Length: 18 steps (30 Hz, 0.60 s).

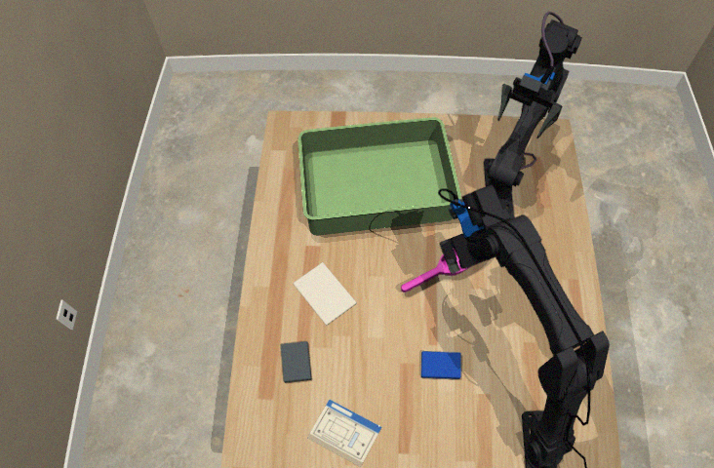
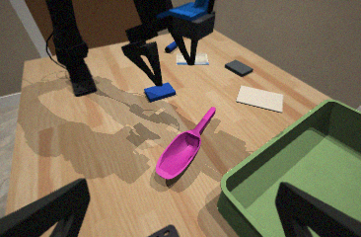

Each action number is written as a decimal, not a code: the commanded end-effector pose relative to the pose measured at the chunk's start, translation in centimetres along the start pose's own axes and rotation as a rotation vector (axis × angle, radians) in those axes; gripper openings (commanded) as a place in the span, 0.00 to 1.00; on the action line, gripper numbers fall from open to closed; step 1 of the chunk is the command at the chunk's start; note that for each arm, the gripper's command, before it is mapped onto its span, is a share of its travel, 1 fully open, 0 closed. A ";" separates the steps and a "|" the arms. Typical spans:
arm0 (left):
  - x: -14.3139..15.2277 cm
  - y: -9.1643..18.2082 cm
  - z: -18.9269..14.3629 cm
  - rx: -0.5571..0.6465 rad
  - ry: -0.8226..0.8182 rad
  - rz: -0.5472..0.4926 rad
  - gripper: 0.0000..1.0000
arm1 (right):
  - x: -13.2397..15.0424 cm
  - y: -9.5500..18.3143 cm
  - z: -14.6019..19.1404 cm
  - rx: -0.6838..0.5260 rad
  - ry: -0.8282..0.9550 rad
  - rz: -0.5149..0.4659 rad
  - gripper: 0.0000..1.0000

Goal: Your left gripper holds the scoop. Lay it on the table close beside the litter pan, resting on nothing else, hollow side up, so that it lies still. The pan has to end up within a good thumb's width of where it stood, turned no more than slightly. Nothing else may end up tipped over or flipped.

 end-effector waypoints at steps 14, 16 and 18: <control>-1.4 2.2 0.4 -0.005 0.021 -0.046 1.00 | -0.1 0.5 0.0 0.000 0.004 -0.010 1.00; -1.4 2.2 0.4 -0.005 0.021 -0.046 1.00 | -0.1 0.5 0.0 0.000 0.004 -0.010 1.00; -1.4 2.2 0.4 -0.005 0.021 -0.046 1.00 | -0.1 0.5 0.0 0.000 0.004 -0.010 1.00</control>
Point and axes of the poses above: on each arm, the point where the finger pads meet when closed, its own y axis back along the fingers, its own z axis across the jaws, x = y × z, the point moved 5 cm from there along y, back along the fingers, and after that the axes turned 13 degrees about y, right-handed, at the moved point
